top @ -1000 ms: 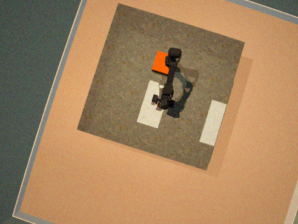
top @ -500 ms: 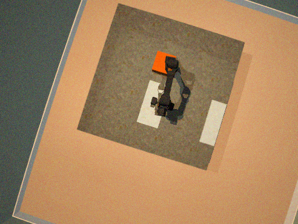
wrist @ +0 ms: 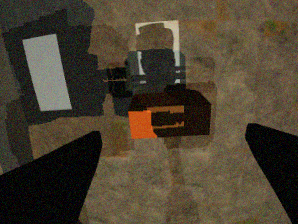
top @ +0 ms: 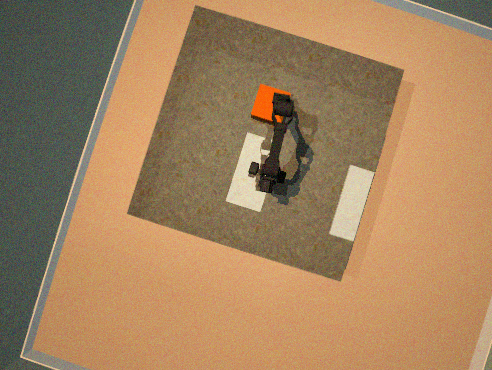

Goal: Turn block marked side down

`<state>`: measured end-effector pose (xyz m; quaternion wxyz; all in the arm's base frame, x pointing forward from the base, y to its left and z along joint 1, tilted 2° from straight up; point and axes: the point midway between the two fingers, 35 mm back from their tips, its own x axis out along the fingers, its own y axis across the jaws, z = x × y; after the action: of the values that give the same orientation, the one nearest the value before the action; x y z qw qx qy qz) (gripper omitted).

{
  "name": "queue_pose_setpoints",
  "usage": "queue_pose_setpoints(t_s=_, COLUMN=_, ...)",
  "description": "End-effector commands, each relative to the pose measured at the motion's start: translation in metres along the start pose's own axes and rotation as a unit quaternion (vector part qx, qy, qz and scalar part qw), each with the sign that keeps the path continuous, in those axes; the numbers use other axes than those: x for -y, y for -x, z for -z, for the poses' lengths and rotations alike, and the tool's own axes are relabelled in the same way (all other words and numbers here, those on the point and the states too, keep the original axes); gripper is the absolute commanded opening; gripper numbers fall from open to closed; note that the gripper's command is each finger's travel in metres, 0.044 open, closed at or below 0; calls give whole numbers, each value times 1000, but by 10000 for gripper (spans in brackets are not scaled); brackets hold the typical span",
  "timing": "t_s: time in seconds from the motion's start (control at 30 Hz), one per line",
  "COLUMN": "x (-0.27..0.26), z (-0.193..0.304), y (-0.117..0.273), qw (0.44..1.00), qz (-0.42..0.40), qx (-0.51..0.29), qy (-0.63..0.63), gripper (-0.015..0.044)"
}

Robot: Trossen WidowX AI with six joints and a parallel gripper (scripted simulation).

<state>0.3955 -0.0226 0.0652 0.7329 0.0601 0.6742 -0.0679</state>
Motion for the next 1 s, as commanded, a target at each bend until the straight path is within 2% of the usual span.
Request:
queue_pose_setpoints(t_s=0.0, x=0, z=3, y=-9, qw=1000, qz=-1, qx=-7, qy=3, gripper=440)
queue_pose_setpoints(t_s=0.8, x=0, z=4, y=-42, qw=1000, qz=-1, qx=-7, qy=3, gripper=440)
queue_pose_setpoints(t_s=0.97, x=0, z=4, y=-42, qw=1000, qz=-1, qx=-7, qy=3, gripper=309)
